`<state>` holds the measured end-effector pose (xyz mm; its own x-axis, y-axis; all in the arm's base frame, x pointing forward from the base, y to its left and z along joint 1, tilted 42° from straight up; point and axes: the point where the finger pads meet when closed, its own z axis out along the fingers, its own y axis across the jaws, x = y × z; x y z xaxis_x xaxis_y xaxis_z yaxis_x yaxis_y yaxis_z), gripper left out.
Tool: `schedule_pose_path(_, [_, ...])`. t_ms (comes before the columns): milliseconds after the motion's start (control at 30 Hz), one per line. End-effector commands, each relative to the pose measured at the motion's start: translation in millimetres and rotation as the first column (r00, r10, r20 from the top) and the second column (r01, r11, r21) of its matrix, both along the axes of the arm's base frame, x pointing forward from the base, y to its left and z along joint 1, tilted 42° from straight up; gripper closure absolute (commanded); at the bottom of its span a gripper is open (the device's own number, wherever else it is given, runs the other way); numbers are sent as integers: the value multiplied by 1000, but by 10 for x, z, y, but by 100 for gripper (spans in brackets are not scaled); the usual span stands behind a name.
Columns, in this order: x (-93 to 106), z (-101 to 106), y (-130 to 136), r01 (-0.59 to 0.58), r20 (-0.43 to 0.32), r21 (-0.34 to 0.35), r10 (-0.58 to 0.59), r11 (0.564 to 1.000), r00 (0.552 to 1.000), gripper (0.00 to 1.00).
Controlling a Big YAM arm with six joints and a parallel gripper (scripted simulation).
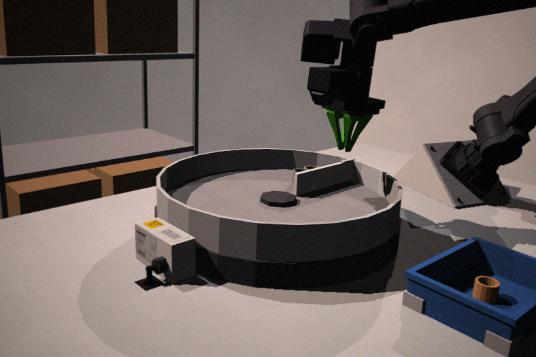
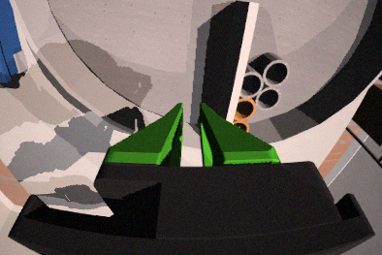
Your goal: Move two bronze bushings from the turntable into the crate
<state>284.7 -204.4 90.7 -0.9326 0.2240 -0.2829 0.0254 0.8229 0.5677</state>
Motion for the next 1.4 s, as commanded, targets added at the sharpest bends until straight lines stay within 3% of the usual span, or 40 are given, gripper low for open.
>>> schedule_pose_path(0, [-18,-269,-425,-108,83,-44,111,993,990,87])
schedule_pose_path(33, [-18,-269,-425,-108,83,-44,111,993,990,87])
schedule_pose_path(67, [-144,-599,-767,-108,73,-23,109,994,991,87])
schedule_pose_path(167, [-181,-731,-928,-106,78,-20,107,994,991,87])
schedule_pose_path(300, [-65,-624,-870,-140,90,-49,144,989,986,87])
schedule_pose_path(467, [-168,-628,-971,-106,90,-53,110,993,990,87])
schedule_pose_path(533, [-180,-719,-948,-106,81,-30,108,994,991,87])
schedule_pose_path(1367, [-125,-728,-894,-125,79,-27,126,992,989,87])
